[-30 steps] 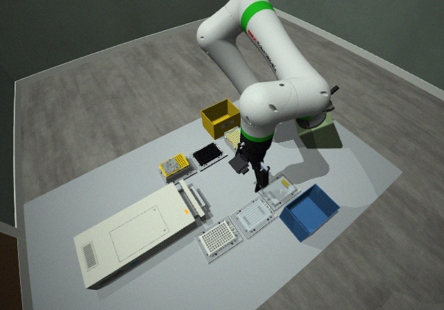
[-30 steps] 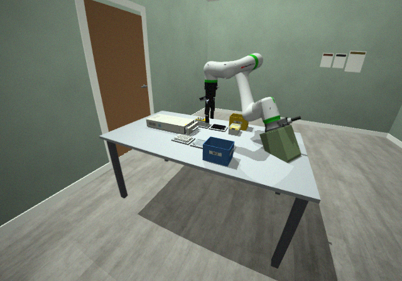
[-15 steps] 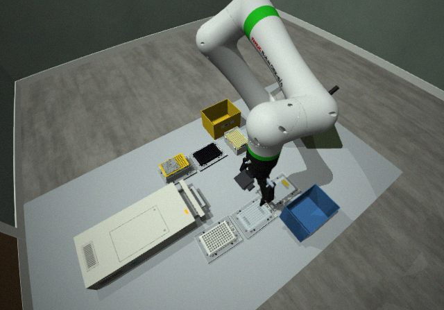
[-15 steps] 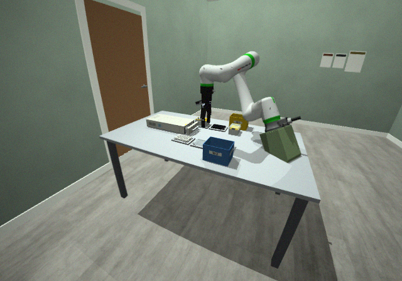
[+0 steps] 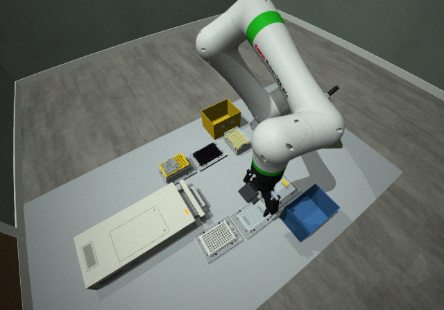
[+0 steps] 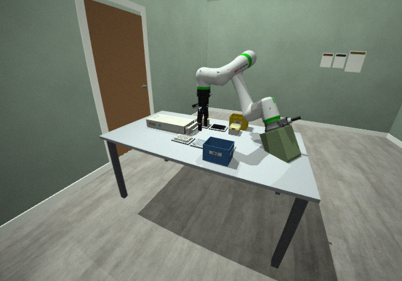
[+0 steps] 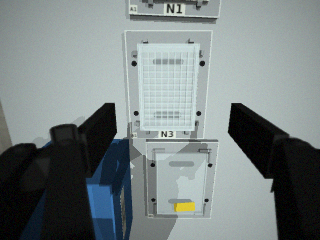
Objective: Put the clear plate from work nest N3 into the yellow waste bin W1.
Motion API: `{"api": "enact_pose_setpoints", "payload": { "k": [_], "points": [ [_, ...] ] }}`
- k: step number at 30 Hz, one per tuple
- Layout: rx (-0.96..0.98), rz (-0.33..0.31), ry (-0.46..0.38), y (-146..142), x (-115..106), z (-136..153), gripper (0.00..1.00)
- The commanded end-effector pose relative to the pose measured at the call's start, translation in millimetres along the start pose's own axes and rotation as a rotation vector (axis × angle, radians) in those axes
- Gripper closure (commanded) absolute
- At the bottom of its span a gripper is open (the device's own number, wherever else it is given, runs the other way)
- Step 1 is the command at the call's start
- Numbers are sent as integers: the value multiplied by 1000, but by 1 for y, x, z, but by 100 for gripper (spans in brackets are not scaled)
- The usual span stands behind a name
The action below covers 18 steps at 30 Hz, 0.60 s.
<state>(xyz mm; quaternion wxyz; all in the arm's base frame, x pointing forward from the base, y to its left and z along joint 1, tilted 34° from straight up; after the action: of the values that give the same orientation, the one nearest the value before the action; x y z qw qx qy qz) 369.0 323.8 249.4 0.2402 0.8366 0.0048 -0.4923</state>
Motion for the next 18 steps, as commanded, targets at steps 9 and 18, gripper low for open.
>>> {"api": "enact_pose_setpoints", "payload": {
  "k": [9,18],
  "points": [
    [0,-1,1,-1,8,-1,30],
    [0,-1,1,-1,17,-1,30]
  ]
}}
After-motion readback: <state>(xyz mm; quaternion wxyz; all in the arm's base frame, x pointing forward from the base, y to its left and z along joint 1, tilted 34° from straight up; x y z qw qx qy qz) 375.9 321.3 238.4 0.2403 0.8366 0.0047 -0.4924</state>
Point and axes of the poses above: the point where the finger pads meet when closed, its own x axis out along the fingers, its own y axis across the jaws, z = x × y, the point moved 8 cm from there along -x, back along the fingers, and after that the axes turned 10 degrees about -x, right-handed, at the moved point
